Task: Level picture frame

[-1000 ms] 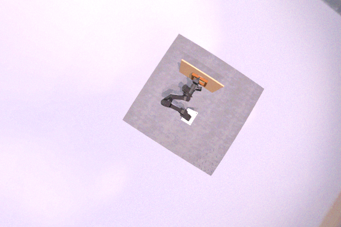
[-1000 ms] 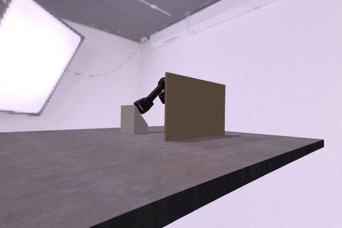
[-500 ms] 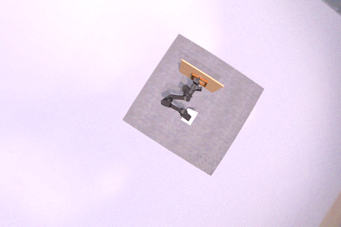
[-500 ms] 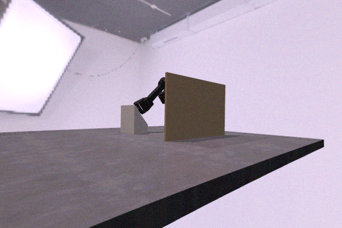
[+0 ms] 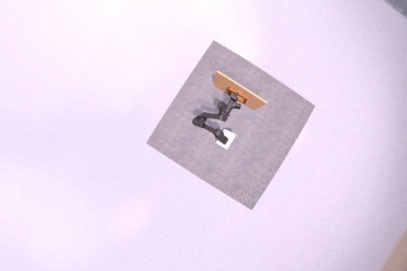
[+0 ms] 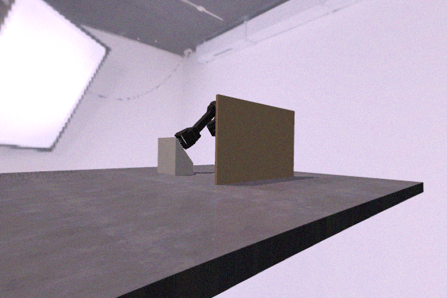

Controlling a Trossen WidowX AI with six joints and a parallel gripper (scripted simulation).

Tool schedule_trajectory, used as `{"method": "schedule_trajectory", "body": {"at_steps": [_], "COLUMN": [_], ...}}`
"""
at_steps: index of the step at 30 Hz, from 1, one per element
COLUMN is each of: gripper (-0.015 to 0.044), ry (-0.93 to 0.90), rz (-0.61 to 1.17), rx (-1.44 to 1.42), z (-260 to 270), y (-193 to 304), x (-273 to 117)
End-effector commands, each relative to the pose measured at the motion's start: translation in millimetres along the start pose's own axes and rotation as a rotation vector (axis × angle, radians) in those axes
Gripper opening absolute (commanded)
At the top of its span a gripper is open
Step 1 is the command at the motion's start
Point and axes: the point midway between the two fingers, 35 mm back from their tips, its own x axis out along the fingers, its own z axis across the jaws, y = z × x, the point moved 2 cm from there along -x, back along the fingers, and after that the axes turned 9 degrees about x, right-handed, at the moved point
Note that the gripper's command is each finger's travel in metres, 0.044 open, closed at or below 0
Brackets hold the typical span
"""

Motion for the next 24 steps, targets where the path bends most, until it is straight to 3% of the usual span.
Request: {"method": "schedule_trajectory", "body": {"at_steps": [1, 24], "gripper": [0.0, 0.0], "ry": [-0.013, -0.008], "rz": [-0.004, -0.003], "rx": [0.004, 0.005], "z": [0.6, -1.7], "y": [-0.8, -0.7], "x": [-0.3, 0.1]}}
